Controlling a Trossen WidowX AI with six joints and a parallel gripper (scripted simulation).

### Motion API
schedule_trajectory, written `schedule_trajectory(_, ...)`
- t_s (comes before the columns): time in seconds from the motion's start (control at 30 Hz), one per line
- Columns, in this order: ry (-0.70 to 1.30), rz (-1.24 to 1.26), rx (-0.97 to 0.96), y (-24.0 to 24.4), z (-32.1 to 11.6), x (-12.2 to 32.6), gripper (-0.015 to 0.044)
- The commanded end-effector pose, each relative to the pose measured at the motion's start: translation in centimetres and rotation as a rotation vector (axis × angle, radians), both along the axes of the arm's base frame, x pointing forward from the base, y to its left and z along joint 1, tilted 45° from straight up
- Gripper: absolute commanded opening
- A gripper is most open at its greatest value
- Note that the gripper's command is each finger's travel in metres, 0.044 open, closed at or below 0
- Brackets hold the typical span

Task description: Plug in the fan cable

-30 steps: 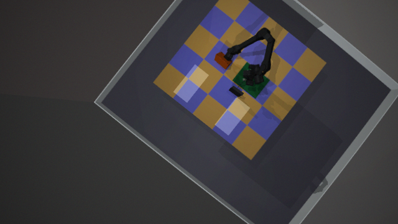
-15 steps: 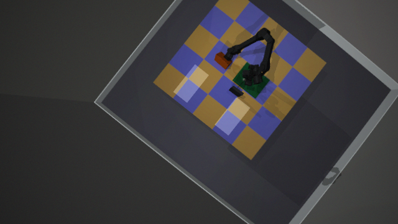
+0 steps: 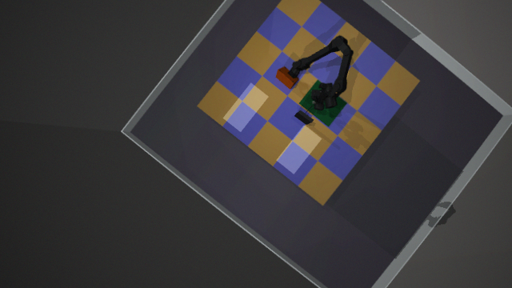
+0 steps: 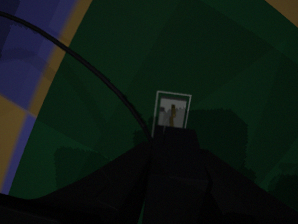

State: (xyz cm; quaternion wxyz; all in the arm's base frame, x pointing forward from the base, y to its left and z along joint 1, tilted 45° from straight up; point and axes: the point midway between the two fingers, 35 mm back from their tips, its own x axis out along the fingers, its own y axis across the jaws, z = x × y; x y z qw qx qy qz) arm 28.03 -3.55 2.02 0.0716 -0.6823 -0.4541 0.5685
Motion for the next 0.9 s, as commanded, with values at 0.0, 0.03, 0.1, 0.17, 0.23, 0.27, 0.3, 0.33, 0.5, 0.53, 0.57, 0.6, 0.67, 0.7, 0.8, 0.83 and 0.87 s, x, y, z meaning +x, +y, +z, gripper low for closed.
schedule_trajectory(0.0, -0.002, 0.008, -0.003, 0.82, -0.87, -0.18, 0.0)
schedule_trajectory(0.03, -0.003, 0.009, -0.003, 1.29, -1.33, -0.24, 0.0)
schedule_trajectory(0.1, -0.004, 0.01, -0.002, 1.47, -1.5, -0.27, 0.0)
schedule_trajectory(0.17, -0.004, 0.01, -0.002, 1.47, -1.5, -0.27, 0.0)
schedule_trajectory(0.23, -0.004, 0.01, -0.002, 1.47, -1.5, -0.27, 0.0)
schedule_trajectory(0.27, -0.004, 0.01, -0.002, 1.47, -1.5, -0.27, 0.0)
schedule_trajectory(0.3, -0.004, 0.01, -0.002, 1.47, -1.5, -0.27, 0.0)
schedule_trajectory(0.33, -0.004, 0.01, -0.002, 1.47, -1.5, -0.27, 0.0)
schedule_trajectory(0.5, -0.004, 0.01, -0.002, 1.47, -1.5, -0.27, 0.0)
schedule_trajectory(0.53, -0.001, 0.008, -0.003, 1.51, -1.46, -0.21, 0.0)
schedule_trajectory(0.57, 0.001, 0.005, -0.003, 1.55, -1.42, -0.15, 0.0)
schedule_trajectory(0.6, 0.001, 0.005, -0.003, 1.55, -1.42, -0.15, 0.0)
schedule_trajectory(0.67, 0.001, 0.005, -0.003, 1.55, -1.42, -0.15, 0.0)
schedule_trajectory(0.7, 0.001, 0.005, -0.003, 1.55, -1.42, -0.15, 0.0)
schedule_trajectory(0.8, 0.002, 0.004, -0.003, 1.59, -1.39, -0.06, 0.0)
schedule_trajectory(0.83, 0.002, 0.004, -0.003, 1.59, -1.39, -0.06, 0.0)
schedule_trajectory(0.87, 0.002, 0.004, -0.003, 1.59, -1.39, -0.06, 0.0)
